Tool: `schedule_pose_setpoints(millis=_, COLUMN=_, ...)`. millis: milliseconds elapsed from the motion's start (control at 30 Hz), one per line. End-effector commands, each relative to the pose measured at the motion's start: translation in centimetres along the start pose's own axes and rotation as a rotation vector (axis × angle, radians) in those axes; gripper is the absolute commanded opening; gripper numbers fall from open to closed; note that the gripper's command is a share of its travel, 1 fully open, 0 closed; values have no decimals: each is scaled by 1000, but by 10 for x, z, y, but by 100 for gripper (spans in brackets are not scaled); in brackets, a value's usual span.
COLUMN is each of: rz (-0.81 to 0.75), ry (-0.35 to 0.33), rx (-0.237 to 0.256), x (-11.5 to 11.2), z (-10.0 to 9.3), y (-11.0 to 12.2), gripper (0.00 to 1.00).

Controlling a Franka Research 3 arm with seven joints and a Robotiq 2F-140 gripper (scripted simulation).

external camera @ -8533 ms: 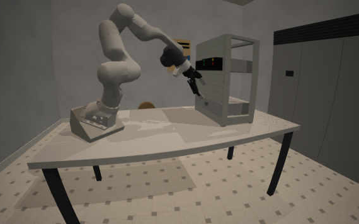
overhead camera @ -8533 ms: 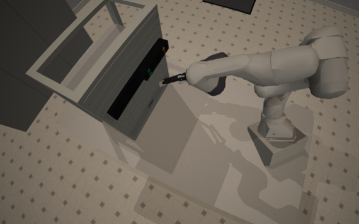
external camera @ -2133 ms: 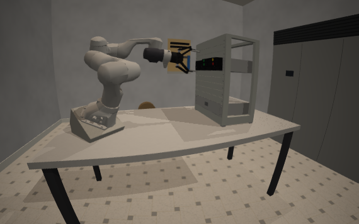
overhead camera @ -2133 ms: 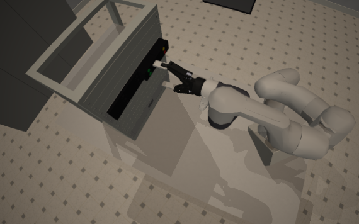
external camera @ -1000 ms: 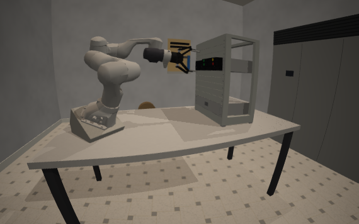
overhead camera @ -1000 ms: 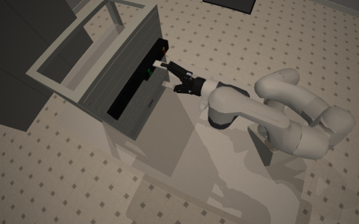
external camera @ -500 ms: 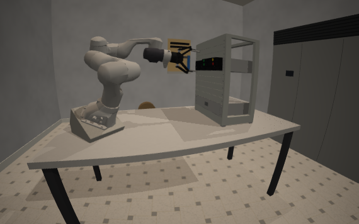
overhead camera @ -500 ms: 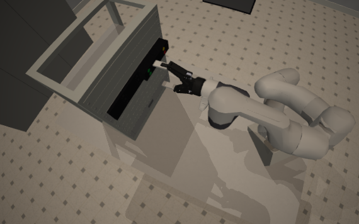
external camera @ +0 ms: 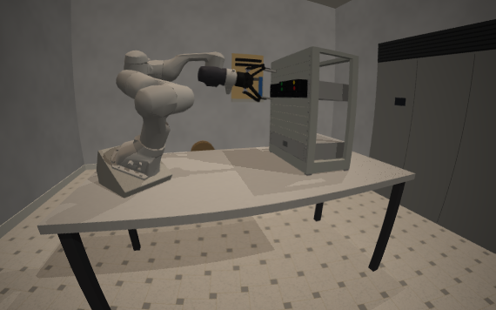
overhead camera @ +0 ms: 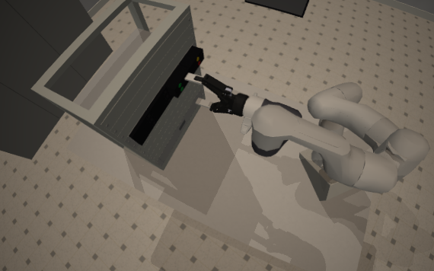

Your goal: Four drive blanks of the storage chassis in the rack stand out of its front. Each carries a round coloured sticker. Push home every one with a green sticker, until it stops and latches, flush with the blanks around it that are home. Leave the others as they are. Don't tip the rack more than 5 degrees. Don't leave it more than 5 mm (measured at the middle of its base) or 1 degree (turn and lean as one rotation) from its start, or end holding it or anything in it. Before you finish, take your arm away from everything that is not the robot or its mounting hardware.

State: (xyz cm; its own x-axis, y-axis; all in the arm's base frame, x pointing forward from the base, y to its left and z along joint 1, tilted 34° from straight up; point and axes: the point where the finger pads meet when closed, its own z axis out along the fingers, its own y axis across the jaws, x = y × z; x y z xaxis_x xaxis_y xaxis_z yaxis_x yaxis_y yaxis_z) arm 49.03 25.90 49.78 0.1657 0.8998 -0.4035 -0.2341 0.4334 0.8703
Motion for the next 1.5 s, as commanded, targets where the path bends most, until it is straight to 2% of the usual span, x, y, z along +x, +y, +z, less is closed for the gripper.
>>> schedule_pose_setpoints(millis=0, rz=7, ry=-10, rx=-120, x=-1, z=0, y=1, gripper=100)
schedule_pose_setpoints(millis=333, rz=7, ry=-10, rx=-120, x=-11, z=0, y=1, gripper=100)
schedule_pose_setpoints(millis=500, rz=7, ry=-10, rx=-120, x=-34, z=0, y=1, gripper=100)
schedule_pose_setpoints(millis=833, rz=7, ry=-10, rx=-120, x=-93, z=0, y=0, gripper=100)
schedule_pose_setpoints(millis=900, rz=7, ry=-10, rx=-120, x=-93, z=0, y=0, gripper=100)
schedule_pose_setpoints(millis=1200, rz=7, ry=-10, rx=-120, x=-131, z=0, y=0, gripper=100)
schedule_pose_setpoints(millis=1467, rz=7, ry=-10, rx=-120, x=-140, z=0, y=0, gripper=100)
